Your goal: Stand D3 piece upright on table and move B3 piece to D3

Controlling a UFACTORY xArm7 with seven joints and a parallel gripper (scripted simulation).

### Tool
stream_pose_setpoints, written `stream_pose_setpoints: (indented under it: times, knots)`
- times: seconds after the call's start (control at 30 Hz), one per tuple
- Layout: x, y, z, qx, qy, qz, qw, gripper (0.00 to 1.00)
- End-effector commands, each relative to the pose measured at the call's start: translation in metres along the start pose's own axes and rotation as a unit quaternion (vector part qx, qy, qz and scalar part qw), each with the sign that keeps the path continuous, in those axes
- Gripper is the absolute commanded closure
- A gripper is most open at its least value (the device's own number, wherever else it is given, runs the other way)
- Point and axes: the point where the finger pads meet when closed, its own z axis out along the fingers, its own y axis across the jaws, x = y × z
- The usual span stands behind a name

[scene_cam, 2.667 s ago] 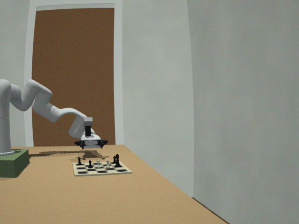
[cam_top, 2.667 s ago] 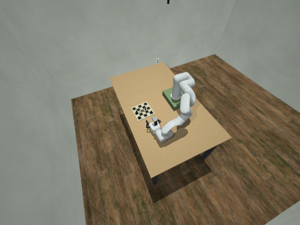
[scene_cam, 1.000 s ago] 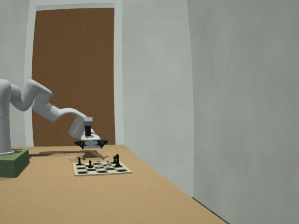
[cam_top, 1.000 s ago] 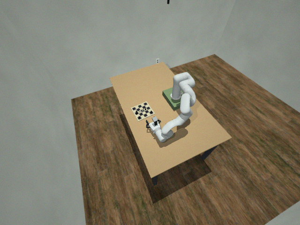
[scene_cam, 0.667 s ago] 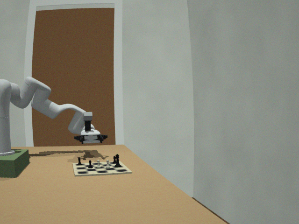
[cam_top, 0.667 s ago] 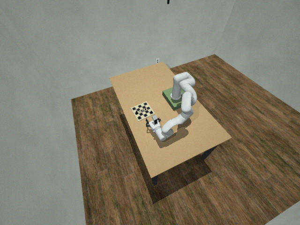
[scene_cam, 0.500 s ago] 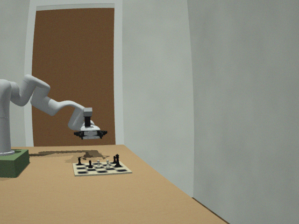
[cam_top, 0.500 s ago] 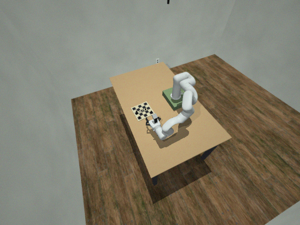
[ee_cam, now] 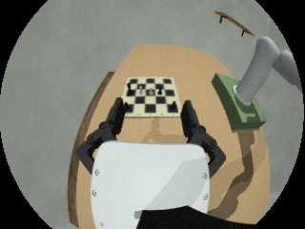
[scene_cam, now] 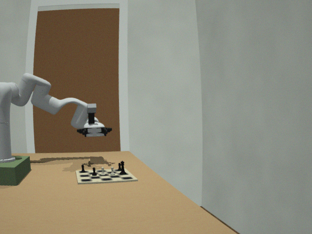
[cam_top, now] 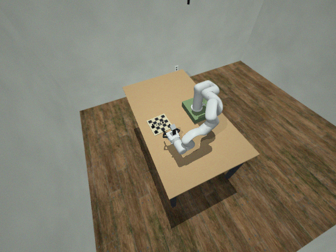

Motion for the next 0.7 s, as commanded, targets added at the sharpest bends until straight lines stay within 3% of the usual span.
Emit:
stream_pose_setpoints:
  times: [0.0, 0.03, 0.1, 0.17, 0.2, 0.27, 0.3, 0.33, 0.37, 0.4, 0.47, 0.5, 0.6, 0.63, 0.67]
  knots:
    - [0.003, -0.007, 0.020, -0.036, -0.070, 0.019, 0.997, 0.00]
    - [0.003, -0.010, 0.032, -0.059, -0.114, 0.033, 0.991, 0.00]
    - [0.002, -0.018, 0.061, -0.083, -0.160, 0.055, 0.982, 0.00]
    - [0.002, -0.018, 0.061, -0.111, -0.211, 0.074, 0.968, 0.00]
    - [0.002, -0.023, 0.076, -0.127, -0.233, 0.092, 0.960, 0.00]
    - [0.002, -0.023, 0.076, -0.151, -0.284, 0.112, 0.940, 0.00]
    - [0.004, -0.028, 0.091, -0.168, -0.302, 0.132, 0.929, 0.00]
    - [0.004, -0.028, 0.091, -0.179, -0.326, 0.143, 0.917, 0.00]
    - [0.004, -0.028, 0.091, -0.187, -0.345, 0.152, 0.907, 0.00]
    - [0.006, -0.034, 0.106, -0.206, -0.365, 0.175, 0.891, 0.00]
    - [0.006, -0.034, 0.106, -0.206, -0.365, 0.175, 0.891, 0.00]
    - [0.010, -0.039, 0.122, -0.241, -0.417, 0.220, 0.848, 0.00]
    - [0.010, -0.039, 0.122, -0.254, -0.445, 0.240, 0.825, 0.00]
    - [0.014, -0.043, 0.137, -0.273, -0.461, 0.266, 0.801, 0.00]
    - [0.014, -0.043, 0.137, -0.282, -0.479, 0.281, 0.783, 0.00]
